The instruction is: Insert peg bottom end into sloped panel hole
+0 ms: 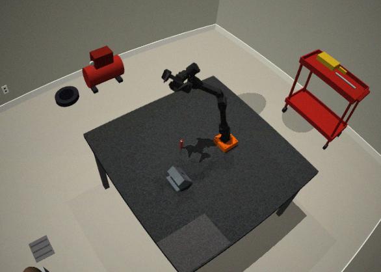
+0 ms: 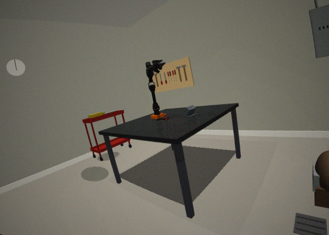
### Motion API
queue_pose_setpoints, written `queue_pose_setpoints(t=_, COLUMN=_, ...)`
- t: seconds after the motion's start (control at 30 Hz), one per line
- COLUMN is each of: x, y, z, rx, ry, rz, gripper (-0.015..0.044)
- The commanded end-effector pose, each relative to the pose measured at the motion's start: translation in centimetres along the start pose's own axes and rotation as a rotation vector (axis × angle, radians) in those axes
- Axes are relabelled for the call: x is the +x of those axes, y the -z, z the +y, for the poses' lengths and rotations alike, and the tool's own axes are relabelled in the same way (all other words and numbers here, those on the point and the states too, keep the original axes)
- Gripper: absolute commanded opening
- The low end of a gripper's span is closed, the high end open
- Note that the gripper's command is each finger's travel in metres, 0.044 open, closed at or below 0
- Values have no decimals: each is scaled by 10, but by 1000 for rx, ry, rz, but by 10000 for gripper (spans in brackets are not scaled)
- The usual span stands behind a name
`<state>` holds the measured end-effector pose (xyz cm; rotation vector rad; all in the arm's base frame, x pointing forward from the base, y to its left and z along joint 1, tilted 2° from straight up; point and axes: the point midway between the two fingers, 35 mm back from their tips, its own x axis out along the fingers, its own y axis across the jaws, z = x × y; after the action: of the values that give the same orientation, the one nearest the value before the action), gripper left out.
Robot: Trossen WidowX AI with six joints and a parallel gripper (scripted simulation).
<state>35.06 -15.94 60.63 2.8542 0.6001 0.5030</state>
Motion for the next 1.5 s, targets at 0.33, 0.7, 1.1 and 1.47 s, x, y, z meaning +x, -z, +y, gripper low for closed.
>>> queue_pose_setpoints(t=0.33, x=4, y=-69, z=36, rx=629, ry=-201, rz=-44, gripper=440)
queue_pose_setpoints(t=0.7, x=0, y=-132, z=51, rx=1107, ry=-393, rz=-70, gripper=440)
queue_pose_setpoints(t=1.1, x=-13, y=-205, z=49, rx=1587, ry=-647, rz=-81, gripper=440)
queue_pose_setpoints(t=1.47, x=-33, y=-272, z=32, rx=1970, ry=-942, rz=-67, gripper=440)
